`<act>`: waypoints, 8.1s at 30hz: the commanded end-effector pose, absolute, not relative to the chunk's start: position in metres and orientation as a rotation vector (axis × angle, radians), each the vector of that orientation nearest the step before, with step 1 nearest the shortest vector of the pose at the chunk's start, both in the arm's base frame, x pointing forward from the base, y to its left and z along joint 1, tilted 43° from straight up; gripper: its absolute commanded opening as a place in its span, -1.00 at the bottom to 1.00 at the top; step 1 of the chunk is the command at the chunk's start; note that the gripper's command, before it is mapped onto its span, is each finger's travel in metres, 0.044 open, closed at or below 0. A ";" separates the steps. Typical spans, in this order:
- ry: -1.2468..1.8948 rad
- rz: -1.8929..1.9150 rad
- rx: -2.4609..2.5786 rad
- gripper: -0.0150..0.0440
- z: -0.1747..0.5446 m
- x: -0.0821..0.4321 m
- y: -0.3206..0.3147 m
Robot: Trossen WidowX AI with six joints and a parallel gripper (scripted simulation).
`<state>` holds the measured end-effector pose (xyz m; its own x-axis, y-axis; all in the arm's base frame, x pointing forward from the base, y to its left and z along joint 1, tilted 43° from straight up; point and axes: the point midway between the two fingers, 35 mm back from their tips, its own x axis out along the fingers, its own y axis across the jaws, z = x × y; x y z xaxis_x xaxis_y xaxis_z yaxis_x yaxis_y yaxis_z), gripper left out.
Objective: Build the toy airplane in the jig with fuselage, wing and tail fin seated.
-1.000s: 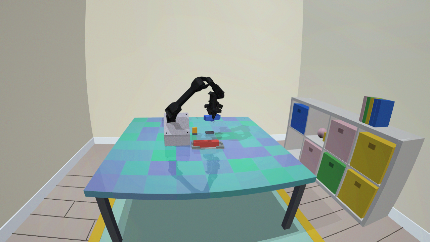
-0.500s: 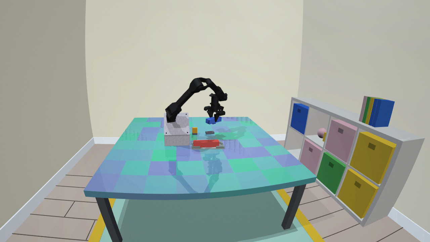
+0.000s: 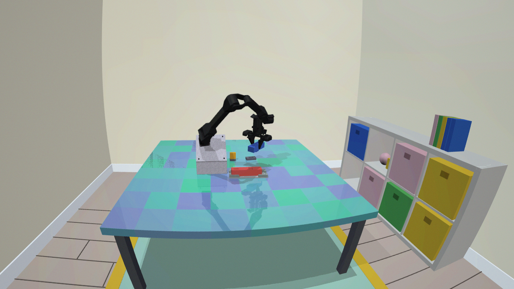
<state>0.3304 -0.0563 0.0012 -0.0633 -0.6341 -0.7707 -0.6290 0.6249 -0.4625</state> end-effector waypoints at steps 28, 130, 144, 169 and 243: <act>1.794 0.449 -1.430 -0.49 0.049 0.285 -0.133; 1.809 0.654 -1.588 1.00 0.055 0.260 -0.170; 1.813 0.426 -1.434 1.00 0.098 0.265 -0.127; 1.518 -0.678 -0.489 1.00 0.096 0.266 -0.131; 1.522 -0.671 -0.482 1.00 -0.163 0.204 -0.007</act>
<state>0.2059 -0.0021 -0.1590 -0.0684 -0.6622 -0.7462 0.1057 0.7390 -0.6654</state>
